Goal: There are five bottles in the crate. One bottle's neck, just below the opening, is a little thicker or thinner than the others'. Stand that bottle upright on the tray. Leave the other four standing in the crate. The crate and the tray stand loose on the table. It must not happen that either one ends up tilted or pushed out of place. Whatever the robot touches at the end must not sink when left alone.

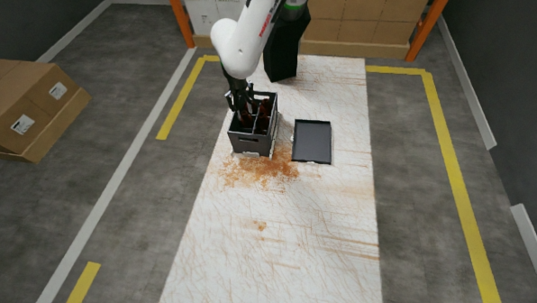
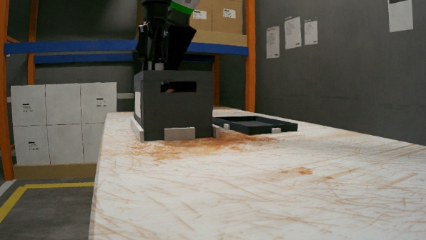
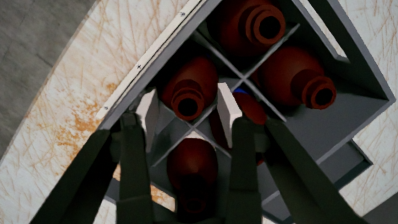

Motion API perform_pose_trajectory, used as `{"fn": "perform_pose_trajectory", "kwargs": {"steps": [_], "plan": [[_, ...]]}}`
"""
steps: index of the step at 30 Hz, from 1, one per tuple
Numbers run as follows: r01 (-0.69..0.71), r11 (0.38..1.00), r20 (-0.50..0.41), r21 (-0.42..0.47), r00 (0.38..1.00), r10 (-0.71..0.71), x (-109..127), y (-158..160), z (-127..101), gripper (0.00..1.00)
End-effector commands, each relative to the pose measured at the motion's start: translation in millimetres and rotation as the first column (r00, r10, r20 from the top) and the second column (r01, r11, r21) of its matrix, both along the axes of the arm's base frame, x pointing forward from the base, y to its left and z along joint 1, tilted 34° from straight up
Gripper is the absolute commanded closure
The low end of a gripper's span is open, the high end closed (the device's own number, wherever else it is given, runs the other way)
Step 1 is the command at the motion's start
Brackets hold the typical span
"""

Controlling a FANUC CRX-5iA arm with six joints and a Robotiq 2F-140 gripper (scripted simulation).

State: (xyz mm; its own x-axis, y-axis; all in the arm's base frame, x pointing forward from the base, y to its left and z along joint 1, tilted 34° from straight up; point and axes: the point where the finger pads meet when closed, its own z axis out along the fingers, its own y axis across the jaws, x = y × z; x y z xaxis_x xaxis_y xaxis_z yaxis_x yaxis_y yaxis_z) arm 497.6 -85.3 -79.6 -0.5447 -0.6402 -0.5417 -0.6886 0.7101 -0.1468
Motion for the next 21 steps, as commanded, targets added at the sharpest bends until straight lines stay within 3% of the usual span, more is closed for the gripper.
{"fn": "perform_pose_trajectory", "kwargs": {"steps": [1,21], "plan": [[0.000,1.000,0.001,-0.001,1.000,0.000,0.2,-0.5,0.5,0.56],[0.000,1.000,0.001,-0.001,1.000,0.000,-2.0,-1.9,4.4,0.56]]}}
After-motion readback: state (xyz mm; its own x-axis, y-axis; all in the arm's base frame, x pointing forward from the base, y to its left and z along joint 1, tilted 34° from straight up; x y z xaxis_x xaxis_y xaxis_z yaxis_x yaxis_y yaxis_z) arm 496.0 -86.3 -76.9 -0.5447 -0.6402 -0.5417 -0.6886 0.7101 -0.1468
